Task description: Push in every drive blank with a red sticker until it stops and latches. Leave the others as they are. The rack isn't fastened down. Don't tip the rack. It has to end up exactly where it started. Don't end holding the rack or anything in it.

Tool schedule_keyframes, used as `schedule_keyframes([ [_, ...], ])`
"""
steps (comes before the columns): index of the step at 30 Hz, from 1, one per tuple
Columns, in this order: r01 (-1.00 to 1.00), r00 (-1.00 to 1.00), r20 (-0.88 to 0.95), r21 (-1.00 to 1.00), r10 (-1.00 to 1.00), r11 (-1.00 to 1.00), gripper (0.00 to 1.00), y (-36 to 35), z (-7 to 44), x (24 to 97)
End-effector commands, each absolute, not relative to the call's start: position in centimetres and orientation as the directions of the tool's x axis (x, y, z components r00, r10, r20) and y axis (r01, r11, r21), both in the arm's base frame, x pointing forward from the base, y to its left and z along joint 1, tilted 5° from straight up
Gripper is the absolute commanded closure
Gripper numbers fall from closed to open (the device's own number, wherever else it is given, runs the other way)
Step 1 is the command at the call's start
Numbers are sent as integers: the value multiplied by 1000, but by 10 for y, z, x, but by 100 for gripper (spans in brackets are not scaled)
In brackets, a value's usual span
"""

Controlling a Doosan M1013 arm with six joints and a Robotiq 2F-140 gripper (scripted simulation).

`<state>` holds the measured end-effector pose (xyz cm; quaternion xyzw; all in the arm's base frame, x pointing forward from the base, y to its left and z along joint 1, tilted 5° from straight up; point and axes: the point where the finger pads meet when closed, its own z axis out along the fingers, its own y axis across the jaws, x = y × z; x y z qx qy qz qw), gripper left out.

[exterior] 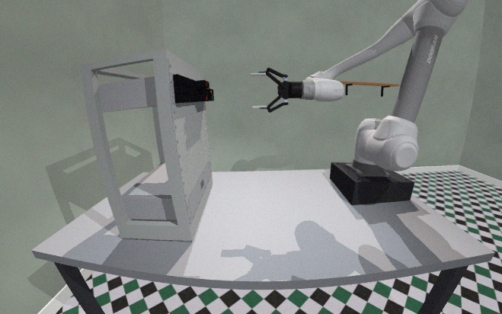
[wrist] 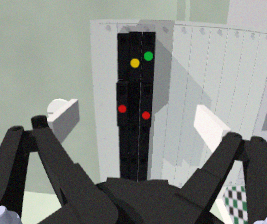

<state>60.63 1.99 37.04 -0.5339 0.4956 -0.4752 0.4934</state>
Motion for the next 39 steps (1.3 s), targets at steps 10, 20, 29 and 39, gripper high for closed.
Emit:
schedule_keyframes([
  [10, -63, 63, 46, -997, -997, -50, 0, 17, 372, 604],
  [20, -63, 63, 46, -997, -997, -50, 0, 17, 372, 604],
  [29, -63, 63, 46, -997, -997, -50, 0, 17, 372, 604],
  [39, -63, 63, 46, -997, -997, -50, 0, 17, 372, 604],
])
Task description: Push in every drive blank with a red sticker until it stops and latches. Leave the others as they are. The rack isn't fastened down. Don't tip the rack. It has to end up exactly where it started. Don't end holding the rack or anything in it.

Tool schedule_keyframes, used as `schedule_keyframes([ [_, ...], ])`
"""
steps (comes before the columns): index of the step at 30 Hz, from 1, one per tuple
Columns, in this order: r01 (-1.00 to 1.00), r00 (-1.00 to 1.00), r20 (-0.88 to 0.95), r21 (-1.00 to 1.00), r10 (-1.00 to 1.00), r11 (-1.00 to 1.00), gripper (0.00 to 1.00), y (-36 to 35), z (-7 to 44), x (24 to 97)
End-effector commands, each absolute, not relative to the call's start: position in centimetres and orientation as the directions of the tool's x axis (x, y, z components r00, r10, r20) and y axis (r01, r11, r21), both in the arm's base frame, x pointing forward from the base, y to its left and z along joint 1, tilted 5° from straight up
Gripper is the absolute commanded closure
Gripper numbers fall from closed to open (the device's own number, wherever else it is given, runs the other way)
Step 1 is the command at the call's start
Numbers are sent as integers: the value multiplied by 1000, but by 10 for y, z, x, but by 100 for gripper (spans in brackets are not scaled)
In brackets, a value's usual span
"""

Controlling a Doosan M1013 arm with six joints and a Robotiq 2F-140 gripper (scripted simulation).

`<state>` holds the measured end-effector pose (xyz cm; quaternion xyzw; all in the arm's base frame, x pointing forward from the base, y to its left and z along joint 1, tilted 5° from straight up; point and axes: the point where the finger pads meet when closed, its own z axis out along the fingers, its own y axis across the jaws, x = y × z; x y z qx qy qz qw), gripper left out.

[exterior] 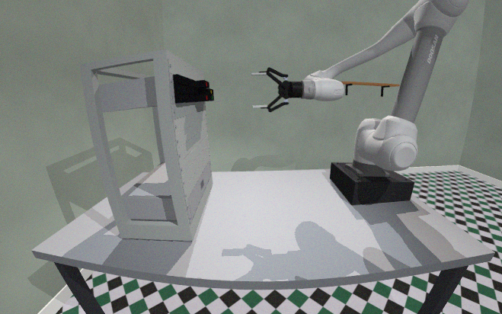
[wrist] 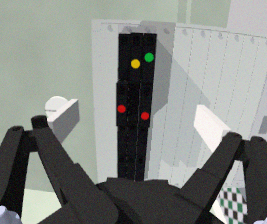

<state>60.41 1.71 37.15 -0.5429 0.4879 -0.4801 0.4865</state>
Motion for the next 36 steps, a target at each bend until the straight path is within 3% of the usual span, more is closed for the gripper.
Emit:
schedule_keyframes([
  [1, -63, 63, 46, -997, -997, -50, 0, 17, 372, 604],
  [36, -62, 66, 45, -997, -997, -49, 0, 30, 370, 620],
])
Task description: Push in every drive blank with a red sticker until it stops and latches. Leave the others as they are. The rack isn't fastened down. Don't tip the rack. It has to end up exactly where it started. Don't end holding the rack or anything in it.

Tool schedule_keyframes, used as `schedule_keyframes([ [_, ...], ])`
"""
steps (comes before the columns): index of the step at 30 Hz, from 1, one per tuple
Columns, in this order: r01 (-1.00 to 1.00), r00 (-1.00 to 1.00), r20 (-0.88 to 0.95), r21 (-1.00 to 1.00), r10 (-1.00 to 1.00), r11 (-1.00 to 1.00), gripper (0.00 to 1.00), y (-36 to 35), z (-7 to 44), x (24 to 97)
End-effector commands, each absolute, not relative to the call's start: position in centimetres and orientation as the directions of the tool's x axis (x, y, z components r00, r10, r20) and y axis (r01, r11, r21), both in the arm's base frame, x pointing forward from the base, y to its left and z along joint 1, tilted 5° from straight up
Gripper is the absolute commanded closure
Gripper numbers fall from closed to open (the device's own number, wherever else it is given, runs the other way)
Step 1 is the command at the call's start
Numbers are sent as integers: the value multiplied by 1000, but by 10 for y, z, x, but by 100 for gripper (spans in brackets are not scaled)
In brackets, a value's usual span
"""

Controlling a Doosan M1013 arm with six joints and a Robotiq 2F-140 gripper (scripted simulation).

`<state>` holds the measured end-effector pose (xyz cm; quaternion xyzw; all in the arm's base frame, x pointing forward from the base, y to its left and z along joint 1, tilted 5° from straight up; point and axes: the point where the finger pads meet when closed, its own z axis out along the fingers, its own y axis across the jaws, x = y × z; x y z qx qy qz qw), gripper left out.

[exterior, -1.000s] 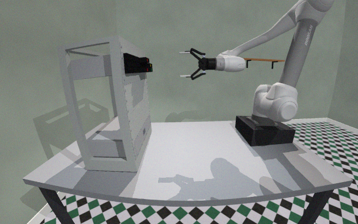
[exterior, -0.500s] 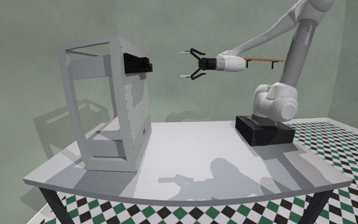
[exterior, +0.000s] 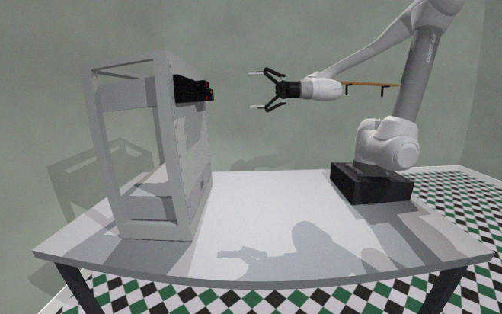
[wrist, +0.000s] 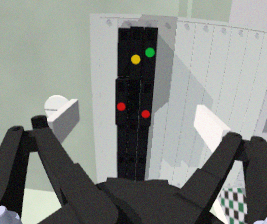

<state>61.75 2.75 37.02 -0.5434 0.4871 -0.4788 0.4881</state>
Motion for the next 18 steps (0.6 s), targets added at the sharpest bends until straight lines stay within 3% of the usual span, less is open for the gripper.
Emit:
schedule_keyframes([
  [1, -62, 66, 45, -997, -997, -49, 0, 30, 370, 620],
  [18, -62, 66, 45, -997, -997, -49, 0, 80, 364, 685],
])
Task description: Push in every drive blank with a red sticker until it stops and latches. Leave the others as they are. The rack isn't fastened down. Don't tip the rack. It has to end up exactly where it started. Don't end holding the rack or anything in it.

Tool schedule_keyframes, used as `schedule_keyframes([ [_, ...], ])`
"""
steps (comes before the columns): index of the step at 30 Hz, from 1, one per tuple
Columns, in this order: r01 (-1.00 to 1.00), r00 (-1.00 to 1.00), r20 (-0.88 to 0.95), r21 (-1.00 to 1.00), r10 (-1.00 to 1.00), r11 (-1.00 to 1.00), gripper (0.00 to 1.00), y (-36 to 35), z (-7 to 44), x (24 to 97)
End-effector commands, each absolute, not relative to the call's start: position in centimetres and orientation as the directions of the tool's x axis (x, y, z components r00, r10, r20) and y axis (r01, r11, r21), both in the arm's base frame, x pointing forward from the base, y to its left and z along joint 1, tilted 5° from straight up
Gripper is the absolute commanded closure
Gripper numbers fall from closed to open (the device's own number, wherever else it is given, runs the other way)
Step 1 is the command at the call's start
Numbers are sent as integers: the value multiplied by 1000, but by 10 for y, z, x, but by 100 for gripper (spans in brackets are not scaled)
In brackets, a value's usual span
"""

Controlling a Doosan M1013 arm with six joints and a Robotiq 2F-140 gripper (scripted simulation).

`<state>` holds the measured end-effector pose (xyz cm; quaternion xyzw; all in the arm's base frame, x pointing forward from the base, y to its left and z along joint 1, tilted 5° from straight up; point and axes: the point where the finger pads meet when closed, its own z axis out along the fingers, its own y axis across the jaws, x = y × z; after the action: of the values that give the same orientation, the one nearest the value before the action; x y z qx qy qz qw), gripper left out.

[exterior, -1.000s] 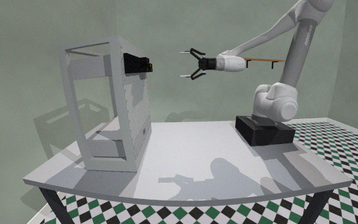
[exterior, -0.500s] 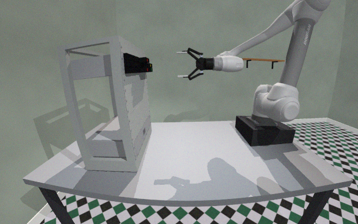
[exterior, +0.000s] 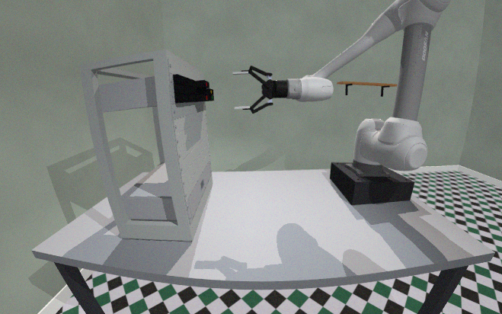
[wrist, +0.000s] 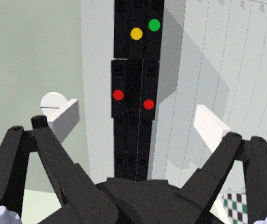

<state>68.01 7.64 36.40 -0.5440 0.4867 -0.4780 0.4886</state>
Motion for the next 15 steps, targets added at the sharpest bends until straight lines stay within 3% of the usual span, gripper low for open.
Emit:
schedule_keyframes([
  [1, -62, 66, 45, -997, -997, -49, 0, 83, 363, 690],
  [15, -62, 66, 45, -997, -997, -49, 0, 118, 359, 735],
])
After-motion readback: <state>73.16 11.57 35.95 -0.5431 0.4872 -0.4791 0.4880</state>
